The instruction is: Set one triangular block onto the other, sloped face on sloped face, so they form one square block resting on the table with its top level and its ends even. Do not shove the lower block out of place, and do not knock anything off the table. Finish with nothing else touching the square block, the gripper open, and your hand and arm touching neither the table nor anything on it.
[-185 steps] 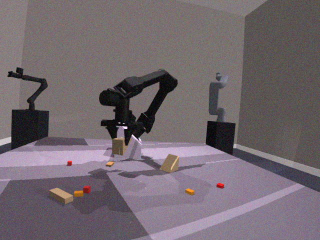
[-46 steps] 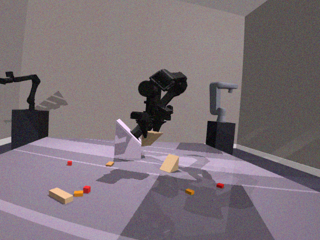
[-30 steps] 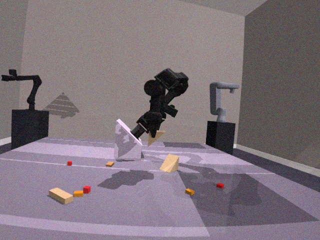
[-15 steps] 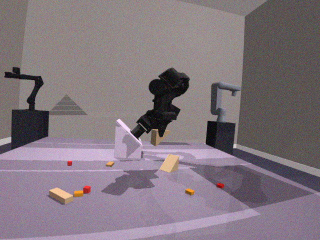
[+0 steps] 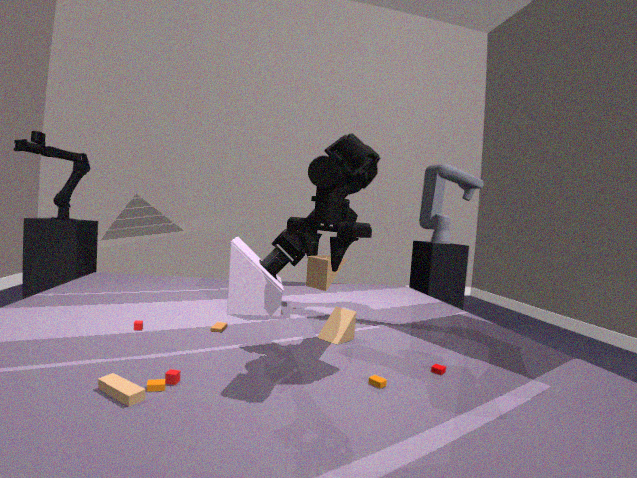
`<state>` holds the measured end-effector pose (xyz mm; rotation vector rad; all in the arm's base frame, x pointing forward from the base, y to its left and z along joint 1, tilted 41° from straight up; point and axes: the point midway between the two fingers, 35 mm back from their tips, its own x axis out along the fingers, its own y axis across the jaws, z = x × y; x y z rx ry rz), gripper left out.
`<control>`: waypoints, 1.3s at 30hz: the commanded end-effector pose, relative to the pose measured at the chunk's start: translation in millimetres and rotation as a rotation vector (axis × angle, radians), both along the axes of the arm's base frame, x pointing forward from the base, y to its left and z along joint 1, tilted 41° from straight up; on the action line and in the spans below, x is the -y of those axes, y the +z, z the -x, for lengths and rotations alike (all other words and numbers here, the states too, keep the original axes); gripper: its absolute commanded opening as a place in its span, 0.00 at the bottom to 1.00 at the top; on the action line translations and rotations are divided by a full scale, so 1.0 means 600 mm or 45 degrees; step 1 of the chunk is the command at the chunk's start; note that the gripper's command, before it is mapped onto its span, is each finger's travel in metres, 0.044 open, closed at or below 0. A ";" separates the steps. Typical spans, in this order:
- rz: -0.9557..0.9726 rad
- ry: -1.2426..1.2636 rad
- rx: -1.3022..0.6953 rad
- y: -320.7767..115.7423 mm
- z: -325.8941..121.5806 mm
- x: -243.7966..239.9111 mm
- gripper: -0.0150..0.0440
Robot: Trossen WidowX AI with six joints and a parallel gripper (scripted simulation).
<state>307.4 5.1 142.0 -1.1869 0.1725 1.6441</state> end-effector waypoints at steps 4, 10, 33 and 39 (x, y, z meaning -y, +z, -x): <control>0.001 0.026 0.041 0.005 -0.002 -0.004 0.25; 0.004 0.026 0.041 -0.019 0.003 -0.043 0.25; -0.008 0.026 0.042 -0.088 0.034 -0.152 0.25; 0.003 0.025 0.044 -0.088 0.034 -0.150 0.25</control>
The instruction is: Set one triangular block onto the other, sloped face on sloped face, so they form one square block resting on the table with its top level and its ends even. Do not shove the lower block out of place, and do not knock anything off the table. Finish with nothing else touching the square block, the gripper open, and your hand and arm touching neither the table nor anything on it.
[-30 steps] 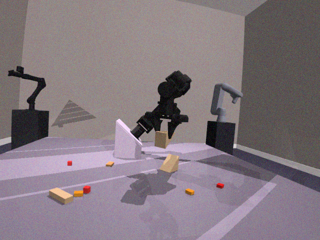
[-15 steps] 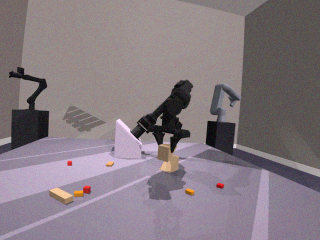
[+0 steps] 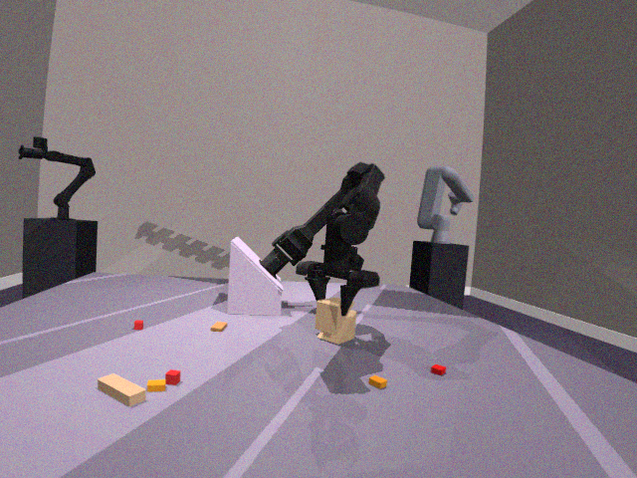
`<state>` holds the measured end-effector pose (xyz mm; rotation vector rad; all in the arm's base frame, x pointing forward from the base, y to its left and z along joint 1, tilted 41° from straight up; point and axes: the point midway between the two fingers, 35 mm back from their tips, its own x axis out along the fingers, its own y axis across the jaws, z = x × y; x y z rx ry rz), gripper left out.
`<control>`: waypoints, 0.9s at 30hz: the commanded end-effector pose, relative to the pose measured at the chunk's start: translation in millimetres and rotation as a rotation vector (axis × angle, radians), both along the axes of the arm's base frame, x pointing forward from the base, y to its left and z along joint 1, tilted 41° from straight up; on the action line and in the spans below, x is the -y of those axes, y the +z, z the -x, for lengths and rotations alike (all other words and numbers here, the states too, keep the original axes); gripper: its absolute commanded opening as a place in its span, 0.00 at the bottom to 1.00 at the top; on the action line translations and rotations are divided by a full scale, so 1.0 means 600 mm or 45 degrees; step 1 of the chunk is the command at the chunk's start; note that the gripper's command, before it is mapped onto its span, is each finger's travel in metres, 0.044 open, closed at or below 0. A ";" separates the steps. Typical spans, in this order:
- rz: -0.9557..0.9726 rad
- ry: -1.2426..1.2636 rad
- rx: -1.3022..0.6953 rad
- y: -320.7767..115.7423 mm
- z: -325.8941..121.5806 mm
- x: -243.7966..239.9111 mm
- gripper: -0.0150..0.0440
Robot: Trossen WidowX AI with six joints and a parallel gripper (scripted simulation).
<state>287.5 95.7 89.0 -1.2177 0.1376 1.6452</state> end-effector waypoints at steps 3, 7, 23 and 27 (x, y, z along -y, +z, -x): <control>0.004 -0.007 0.003 0.000 0.000 0.001 0.25; 0.004 -0.007 0.003 -0.001 0.001 -0.001 0.25; 0.004 -0.006 0.003 -0.009 0.004 -0.015 0.25; 0.004 -0.006 0.004 -0.012 0.004 -0.019 0.25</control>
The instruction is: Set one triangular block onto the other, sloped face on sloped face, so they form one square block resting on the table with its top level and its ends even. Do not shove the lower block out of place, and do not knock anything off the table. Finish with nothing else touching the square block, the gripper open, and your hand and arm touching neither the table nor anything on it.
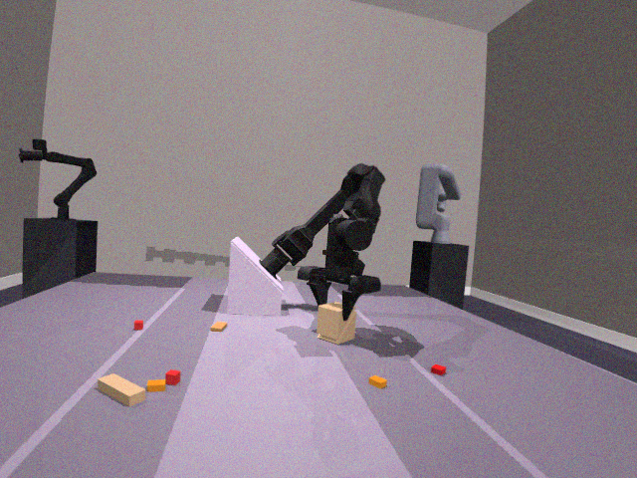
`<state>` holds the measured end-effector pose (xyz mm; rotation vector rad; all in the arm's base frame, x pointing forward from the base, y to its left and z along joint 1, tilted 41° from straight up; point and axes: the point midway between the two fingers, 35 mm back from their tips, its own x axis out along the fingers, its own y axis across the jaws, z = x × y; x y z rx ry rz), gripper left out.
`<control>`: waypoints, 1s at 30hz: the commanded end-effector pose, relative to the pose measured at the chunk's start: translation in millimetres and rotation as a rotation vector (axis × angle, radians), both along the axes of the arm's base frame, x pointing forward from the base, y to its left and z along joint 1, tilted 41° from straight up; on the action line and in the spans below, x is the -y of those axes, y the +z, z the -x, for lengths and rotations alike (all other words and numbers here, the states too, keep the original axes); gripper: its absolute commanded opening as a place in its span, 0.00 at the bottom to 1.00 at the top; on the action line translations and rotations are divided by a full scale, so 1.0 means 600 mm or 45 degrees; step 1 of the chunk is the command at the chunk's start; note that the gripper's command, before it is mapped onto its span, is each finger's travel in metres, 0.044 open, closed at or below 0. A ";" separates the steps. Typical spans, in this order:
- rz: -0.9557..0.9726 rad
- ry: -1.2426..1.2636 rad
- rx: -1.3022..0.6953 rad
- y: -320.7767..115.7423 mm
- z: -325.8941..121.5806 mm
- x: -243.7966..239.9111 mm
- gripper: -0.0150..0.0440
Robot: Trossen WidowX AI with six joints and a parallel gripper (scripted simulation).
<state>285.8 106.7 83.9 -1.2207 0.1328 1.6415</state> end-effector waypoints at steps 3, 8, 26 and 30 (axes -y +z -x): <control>0.006 -0.005 -0.003 -0.005 0.002 -0.003 0.25; 0.005 -0.005 -0.003 -0.008 0.004 -0.008 0.25; 0.005 -0.006 -0.003 -0.012 0.005 -0.013 0.25; 0.008 -0.008 -0.003 -0.012 0.005 -0.013 0.25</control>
